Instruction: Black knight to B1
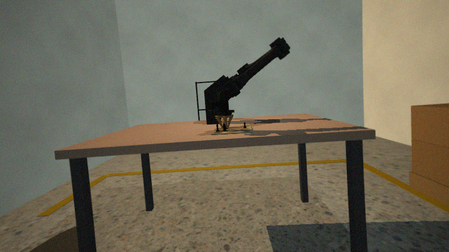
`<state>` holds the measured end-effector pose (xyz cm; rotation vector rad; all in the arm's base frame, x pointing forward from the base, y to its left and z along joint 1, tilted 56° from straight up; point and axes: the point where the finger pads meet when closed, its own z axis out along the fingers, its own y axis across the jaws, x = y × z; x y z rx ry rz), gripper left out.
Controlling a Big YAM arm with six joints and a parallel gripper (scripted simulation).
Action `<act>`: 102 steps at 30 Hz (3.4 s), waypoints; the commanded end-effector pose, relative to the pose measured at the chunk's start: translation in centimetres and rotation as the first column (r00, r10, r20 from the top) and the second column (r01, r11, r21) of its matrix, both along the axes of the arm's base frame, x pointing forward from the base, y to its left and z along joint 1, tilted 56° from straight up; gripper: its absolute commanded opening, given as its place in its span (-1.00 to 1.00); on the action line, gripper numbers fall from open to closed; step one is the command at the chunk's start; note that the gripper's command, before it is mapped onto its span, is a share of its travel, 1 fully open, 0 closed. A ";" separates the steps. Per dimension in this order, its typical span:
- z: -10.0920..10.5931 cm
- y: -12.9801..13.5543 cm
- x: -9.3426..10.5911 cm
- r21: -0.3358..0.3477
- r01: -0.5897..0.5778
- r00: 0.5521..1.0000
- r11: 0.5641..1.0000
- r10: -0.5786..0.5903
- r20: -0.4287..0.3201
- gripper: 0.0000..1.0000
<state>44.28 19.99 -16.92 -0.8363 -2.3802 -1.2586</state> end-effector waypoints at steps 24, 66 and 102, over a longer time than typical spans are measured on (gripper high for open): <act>0.1 0.6 0.5 -0.002 -0.008 1.000 1.000 0.008 0.022 -1.00; 2.6 -3.7 1.0 0.001 0.025 0.999 1.000 -0.025 0.024 -1.00; 12.5 -3.8 -10.5 -0.005 0.043 0.998 0.999 -0.043 -0.044 -1.00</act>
